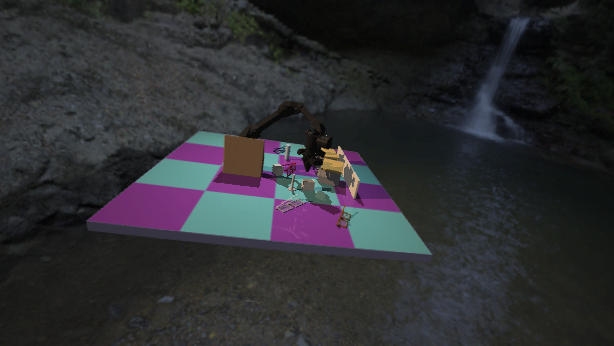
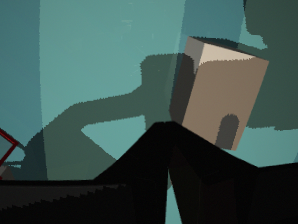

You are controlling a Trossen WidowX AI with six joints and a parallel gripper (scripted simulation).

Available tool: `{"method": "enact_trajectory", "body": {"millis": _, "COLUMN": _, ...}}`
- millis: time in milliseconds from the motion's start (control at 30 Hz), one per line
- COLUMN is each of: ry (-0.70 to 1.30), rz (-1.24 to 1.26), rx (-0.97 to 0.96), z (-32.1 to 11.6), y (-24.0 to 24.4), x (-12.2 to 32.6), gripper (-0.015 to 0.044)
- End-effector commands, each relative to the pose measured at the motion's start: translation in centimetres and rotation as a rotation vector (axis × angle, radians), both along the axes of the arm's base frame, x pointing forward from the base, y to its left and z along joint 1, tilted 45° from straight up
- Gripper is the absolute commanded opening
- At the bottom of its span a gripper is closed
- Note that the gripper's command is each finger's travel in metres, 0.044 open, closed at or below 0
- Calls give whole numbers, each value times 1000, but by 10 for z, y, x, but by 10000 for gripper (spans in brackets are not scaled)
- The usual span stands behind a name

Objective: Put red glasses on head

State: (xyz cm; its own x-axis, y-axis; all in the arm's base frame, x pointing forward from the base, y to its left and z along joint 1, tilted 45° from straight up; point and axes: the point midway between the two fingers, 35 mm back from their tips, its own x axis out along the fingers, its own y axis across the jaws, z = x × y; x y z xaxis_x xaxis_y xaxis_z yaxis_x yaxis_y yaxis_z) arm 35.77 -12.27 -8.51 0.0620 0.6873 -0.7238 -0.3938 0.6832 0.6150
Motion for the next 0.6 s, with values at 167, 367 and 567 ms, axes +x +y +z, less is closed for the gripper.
{"method": "enact_trajectory", "body": {"millis": 167, "ry": 12, "rz": 1, "rx": 11, "z": -14, "y": 14, "x": 0, "gripper": 0}}
{"method": "enact_trajectory", "body": {"millis": 367, "ry": 12, "rz": 1, "rx": 12, "z": -21, "y": 21, "x": 1, "gripper": 0}}
{"method": "enact_trajectory", "body": {"millis": 567, "ry": 12, "rz": 1, "rx": 13, "z": -28, "y": 28, "x": 1, "gripper": 0}}
